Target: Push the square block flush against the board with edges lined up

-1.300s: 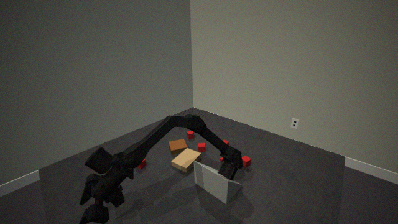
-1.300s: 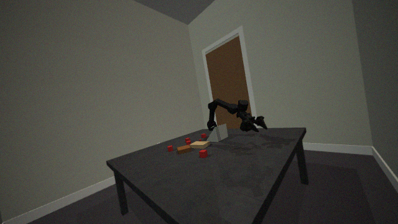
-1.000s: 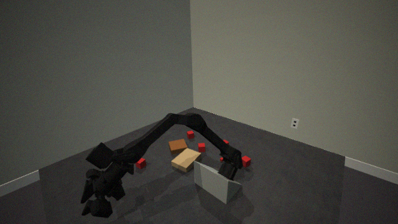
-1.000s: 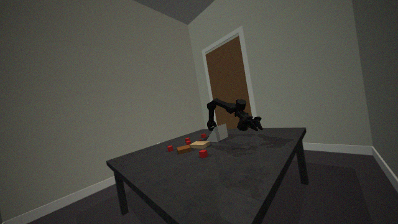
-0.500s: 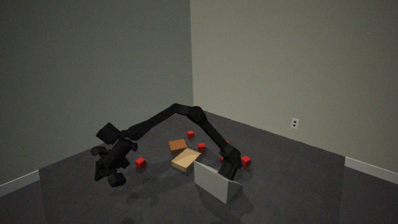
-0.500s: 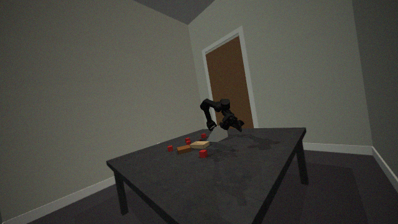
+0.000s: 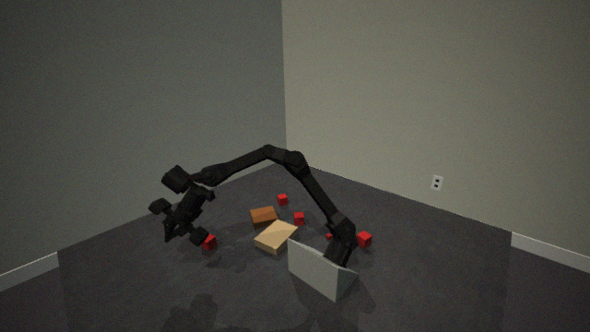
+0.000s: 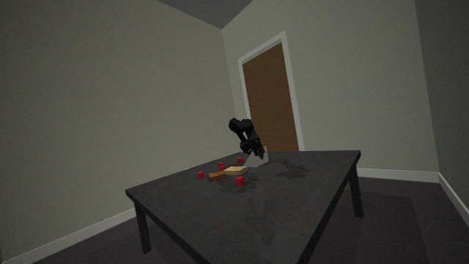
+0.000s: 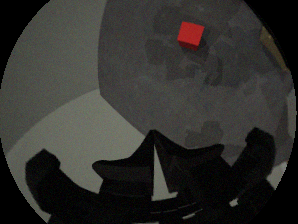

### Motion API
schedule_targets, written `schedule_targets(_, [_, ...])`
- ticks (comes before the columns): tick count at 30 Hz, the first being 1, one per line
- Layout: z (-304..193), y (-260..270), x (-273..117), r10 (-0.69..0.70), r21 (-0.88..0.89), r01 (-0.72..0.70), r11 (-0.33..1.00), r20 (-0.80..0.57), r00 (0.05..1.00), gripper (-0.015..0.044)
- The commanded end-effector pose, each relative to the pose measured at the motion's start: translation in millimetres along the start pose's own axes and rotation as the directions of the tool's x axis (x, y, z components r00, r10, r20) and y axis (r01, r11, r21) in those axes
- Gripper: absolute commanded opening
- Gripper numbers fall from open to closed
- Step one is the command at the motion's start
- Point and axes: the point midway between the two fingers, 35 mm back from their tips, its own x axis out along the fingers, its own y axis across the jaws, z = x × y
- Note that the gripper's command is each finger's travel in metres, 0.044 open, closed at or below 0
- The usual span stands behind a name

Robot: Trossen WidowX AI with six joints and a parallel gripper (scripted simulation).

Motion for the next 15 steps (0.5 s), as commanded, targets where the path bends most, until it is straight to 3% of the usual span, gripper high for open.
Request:
schedule_targets(1, [27,-3,-4,-0.03,-0.105,0.034,0.994,0.031,0.999,0.0])
schedule_targets(15, [125,-19,-33,-0.135,-0.489,0.182,0.853,0.13,0.982,0.0])
